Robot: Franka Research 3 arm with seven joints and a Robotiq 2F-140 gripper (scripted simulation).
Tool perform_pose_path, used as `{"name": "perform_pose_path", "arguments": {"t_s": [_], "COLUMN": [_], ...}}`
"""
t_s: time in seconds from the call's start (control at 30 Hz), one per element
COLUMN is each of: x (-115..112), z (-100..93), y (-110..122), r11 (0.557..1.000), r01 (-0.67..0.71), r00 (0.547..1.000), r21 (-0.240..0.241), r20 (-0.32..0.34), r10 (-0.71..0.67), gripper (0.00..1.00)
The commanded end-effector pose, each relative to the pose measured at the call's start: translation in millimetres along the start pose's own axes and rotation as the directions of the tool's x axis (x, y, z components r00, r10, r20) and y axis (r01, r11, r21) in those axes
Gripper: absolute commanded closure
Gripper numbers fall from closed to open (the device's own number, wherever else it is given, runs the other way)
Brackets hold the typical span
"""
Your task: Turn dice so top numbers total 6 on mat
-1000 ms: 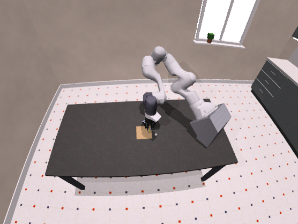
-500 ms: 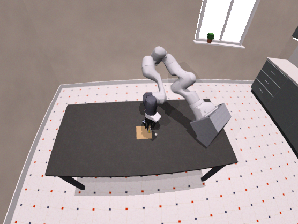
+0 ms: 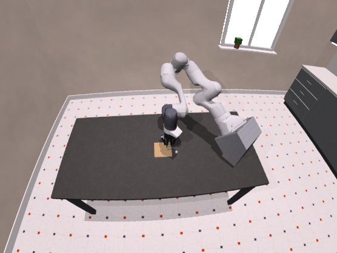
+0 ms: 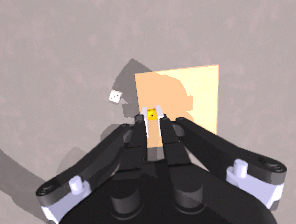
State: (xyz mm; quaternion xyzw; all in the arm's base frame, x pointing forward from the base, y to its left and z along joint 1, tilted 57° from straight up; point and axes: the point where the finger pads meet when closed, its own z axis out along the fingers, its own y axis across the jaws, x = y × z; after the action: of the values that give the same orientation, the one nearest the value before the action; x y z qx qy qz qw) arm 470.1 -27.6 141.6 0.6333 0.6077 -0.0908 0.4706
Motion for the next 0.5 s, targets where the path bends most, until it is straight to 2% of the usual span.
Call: {"name": "perform_pose_path", "arguments": {"t_s": [0.0, 0.47], "x": [0.6, 0.6], "z": [0.6, 0.6], "y": [0.7, 0.7], "r11": [1.000, 1.000], "r01": [-0.003, -0.003], "r00": [1.000, 1.000], "r21": [-0.001, -0.001], "r20": [-0.001, -0.001], "r10": [0.003, 0.003], "gripper": [0.91, 0.81]}}
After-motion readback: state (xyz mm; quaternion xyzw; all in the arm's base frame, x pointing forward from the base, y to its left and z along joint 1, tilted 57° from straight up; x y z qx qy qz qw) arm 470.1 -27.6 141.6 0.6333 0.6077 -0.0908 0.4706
